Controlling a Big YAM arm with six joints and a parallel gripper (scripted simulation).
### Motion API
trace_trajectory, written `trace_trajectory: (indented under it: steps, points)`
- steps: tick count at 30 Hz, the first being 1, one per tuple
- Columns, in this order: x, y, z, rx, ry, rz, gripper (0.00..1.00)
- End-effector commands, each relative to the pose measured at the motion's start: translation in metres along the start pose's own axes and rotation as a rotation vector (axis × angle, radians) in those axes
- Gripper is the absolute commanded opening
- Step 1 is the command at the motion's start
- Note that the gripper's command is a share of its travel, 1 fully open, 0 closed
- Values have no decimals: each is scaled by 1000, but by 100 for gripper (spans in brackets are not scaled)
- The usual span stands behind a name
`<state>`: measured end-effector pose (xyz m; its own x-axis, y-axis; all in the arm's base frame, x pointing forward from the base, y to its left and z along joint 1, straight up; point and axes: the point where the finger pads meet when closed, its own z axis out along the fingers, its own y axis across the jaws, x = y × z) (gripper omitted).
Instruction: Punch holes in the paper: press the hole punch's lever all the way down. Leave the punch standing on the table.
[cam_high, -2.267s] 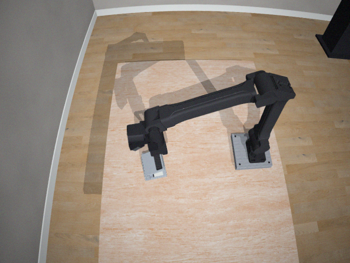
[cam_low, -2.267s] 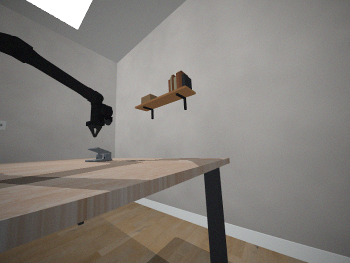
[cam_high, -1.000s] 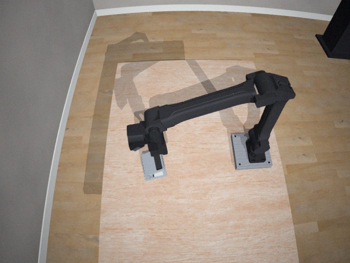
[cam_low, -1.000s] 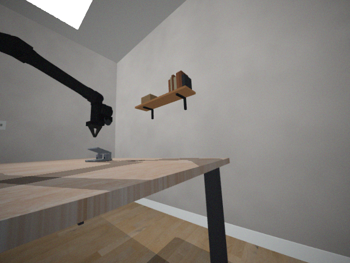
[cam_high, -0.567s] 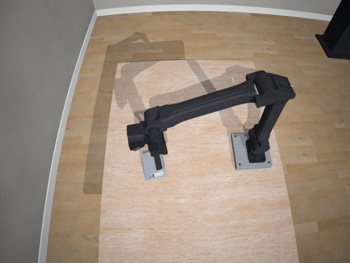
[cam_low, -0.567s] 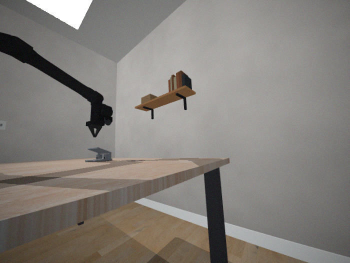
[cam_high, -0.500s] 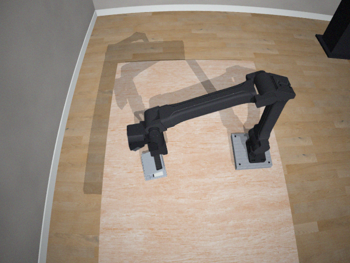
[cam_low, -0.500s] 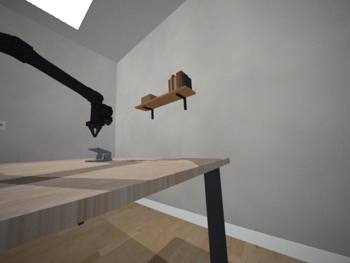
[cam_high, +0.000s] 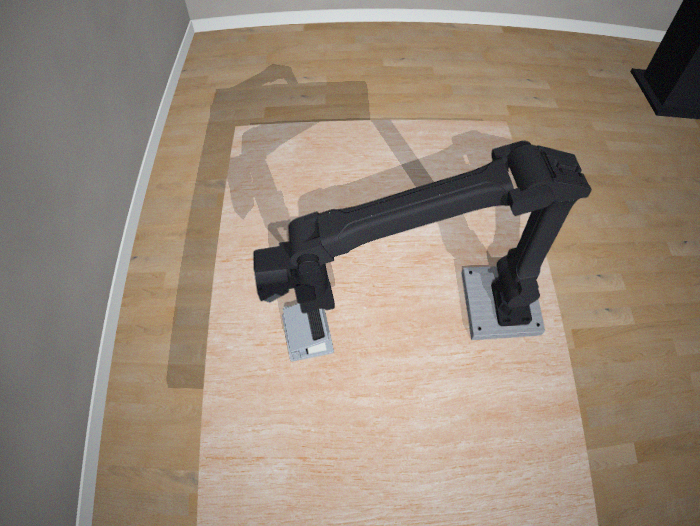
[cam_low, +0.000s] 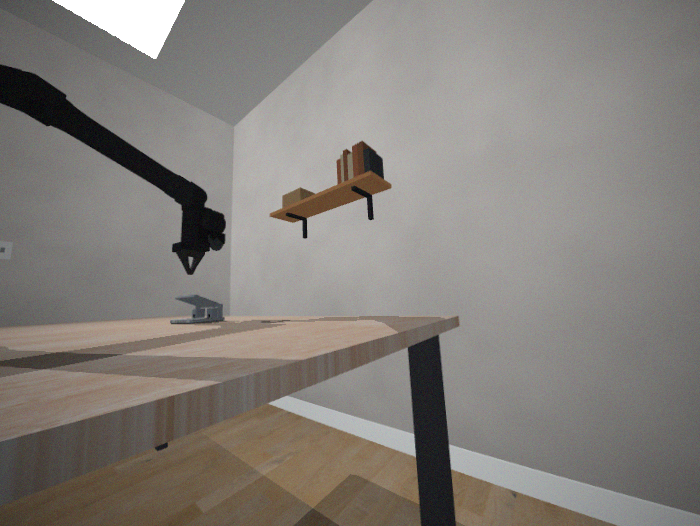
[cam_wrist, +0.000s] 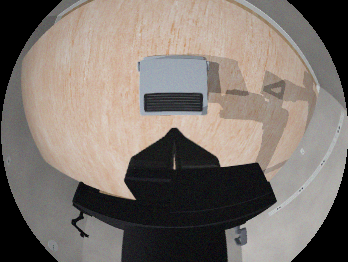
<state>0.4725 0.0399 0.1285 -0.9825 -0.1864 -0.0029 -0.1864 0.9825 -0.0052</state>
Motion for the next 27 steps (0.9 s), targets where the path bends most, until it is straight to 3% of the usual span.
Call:
trace_trajectory:
  steps: [1,12,20,27]
  points:
    - [-7,6,-5,4,-29,-16,0]
    - [-2,7,22,2,-4,-15,0]
    - [-3,7,22,4,-29,-15,0]
    - [1,7,42,2,-9,-14,0]
